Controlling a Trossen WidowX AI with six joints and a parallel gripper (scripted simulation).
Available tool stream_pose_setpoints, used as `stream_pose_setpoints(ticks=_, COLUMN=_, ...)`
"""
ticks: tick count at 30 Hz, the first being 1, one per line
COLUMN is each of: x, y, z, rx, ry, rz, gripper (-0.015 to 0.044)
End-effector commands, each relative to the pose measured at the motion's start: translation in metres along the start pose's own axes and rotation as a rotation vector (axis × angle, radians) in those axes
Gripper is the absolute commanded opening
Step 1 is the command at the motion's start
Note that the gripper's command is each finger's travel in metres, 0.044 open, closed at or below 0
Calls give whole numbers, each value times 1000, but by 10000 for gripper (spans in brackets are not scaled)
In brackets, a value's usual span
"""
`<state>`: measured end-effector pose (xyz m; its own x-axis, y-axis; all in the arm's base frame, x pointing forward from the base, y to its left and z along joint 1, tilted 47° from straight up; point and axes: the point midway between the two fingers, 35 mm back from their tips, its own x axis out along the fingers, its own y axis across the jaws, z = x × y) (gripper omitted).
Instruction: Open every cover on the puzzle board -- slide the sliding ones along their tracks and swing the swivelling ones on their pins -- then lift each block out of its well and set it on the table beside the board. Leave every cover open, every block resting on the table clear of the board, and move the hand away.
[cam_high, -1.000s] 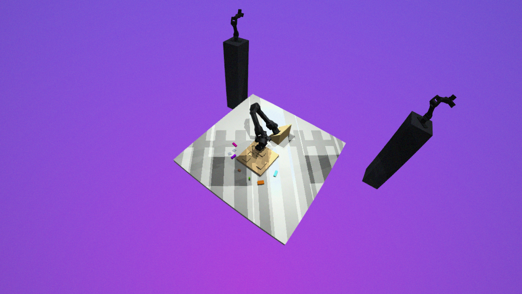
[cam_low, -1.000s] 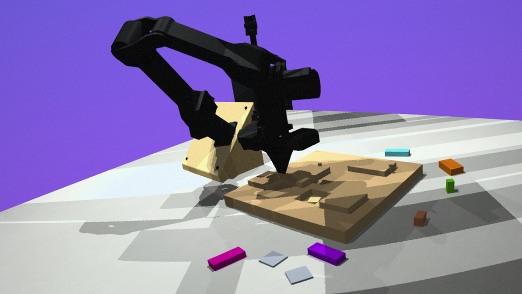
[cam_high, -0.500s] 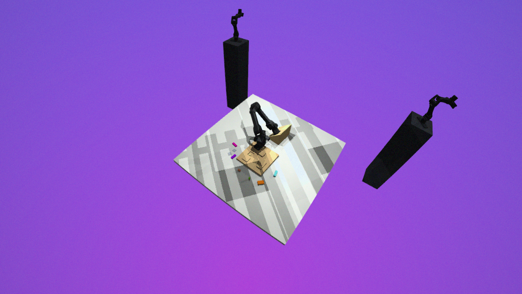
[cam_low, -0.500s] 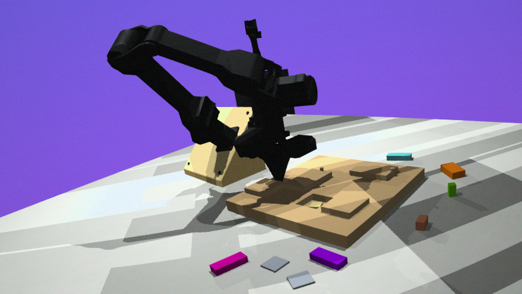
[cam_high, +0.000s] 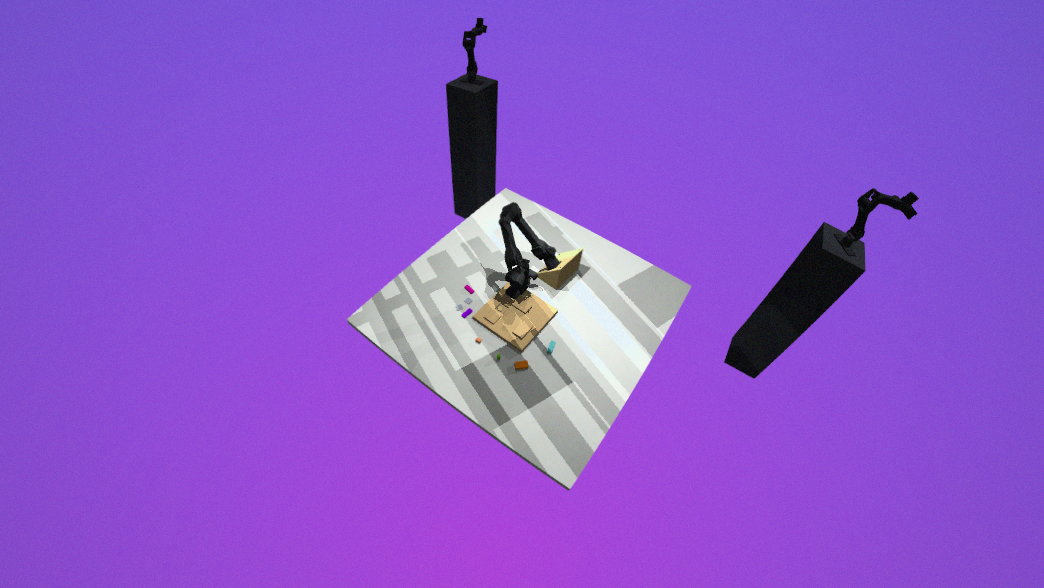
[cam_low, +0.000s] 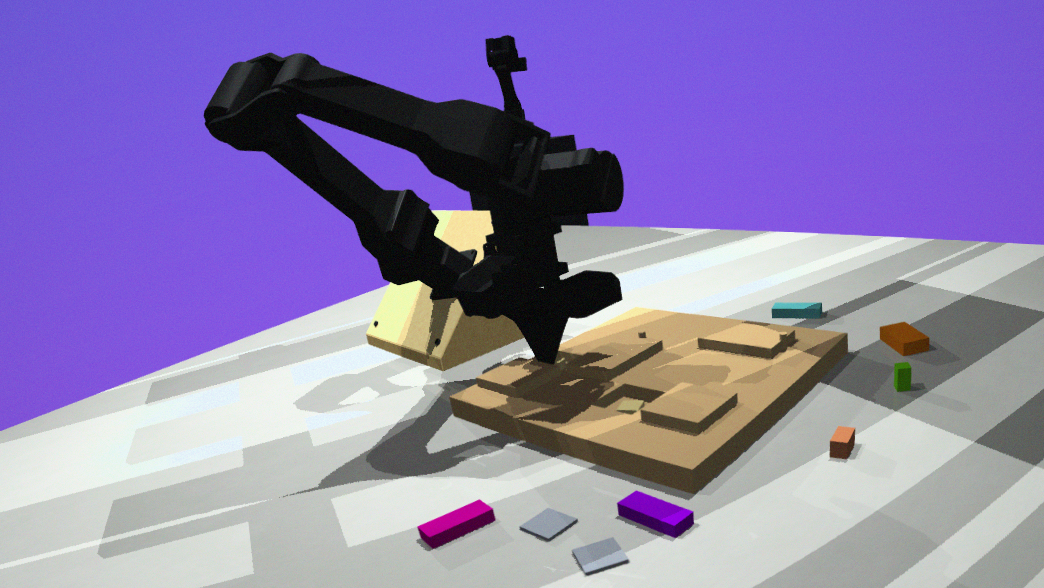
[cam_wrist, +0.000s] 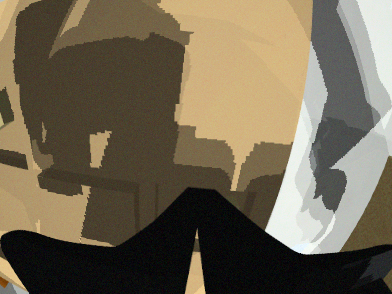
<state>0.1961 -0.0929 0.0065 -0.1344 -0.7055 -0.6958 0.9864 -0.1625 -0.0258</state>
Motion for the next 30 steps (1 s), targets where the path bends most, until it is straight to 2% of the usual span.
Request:
stream_pose_setpoints(ticks=1, x=0, y=-1, z=5, rx=-3, ry=-6, rz=1, gripper=0)
stream_pose_setpoints(ticks=15, x=0, y=-3, z=17, rx=-2, ry=-10, rz=0, gripper=0)
stream_pose_setpoints(ticks=30, x=-18, y=-1, z=17, rx=-3, ry=-7, rz=0, gripper=0)
